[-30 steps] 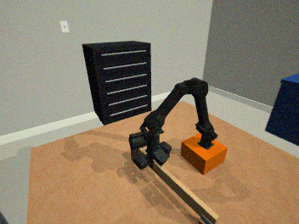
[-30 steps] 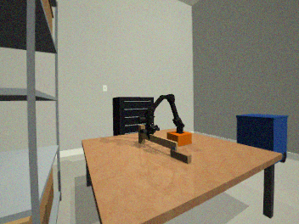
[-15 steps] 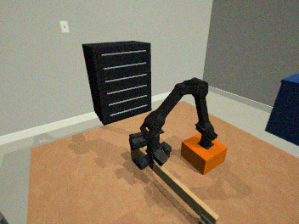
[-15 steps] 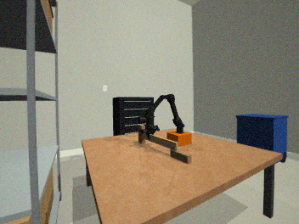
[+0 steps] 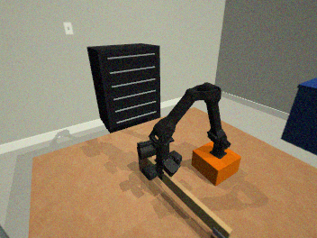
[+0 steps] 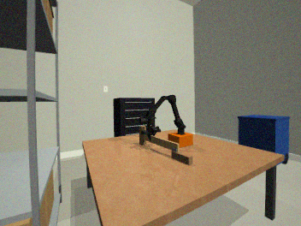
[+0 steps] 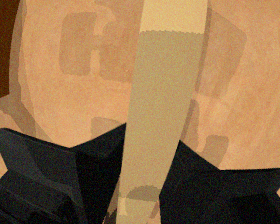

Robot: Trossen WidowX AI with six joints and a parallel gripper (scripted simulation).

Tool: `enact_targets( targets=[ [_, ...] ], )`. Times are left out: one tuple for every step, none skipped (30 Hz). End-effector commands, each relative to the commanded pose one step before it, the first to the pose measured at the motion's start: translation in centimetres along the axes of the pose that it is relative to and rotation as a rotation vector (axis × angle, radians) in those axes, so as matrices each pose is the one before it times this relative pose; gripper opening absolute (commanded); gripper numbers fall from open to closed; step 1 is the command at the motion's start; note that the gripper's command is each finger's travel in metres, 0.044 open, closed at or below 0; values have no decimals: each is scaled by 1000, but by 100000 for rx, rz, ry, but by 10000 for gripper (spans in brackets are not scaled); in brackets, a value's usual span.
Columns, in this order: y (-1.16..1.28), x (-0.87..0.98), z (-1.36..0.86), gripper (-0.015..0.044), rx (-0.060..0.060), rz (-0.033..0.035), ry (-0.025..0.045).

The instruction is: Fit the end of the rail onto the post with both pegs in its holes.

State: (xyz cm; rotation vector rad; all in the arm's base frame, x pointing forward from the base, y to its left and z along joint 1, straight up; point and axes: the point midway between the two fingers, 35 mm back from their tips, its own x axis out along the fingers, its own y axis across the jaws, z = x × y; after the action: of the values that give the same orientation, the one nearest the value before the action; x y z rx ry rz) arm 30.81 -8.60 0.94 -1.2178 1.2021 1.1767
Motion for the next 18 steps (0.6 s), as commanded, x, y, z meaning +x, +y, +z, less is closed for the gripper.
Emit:
enact_targets(
  targets=[
    [-63, -90, 190, 0, -22, -335, -197],
    [5, -15, 0, 0, 0, 0, 0],
    [5, -13, 0, 0, 0, 0, 0],
    [5, -12, 0, 0, 0, 0, 0],
    [5, -11, 0, 0, 0, 0, 0],
    [4, -9, 0, 0, 0, 0, 0],
    [5, -5, 0, 0, 0, 0, 0],
    [0, 0, -5, 0, 0, 0, 0],
    [0, 0, -10, 0, 0, 0, 1],
    [0, 0, -16, 0, 0, 0, 1],
    [1, -1, -21, 0, 0, 0, 2],
    [1, -1, -26, 0, 0, 0, 2],
    [2, -1, -29, 0, 0, 0, 2],
    [2, -1, -31, 0, 0, 0, 3],
    [3, 0, -32, 0, 0, 0, 3],
    [3, 0, -32, 0, 0, 0, 3],
    [4, 0, -33, 0, 0, 0, 3],
    [5, 1, -33, 0, 0, 0, 3]
  ],
)
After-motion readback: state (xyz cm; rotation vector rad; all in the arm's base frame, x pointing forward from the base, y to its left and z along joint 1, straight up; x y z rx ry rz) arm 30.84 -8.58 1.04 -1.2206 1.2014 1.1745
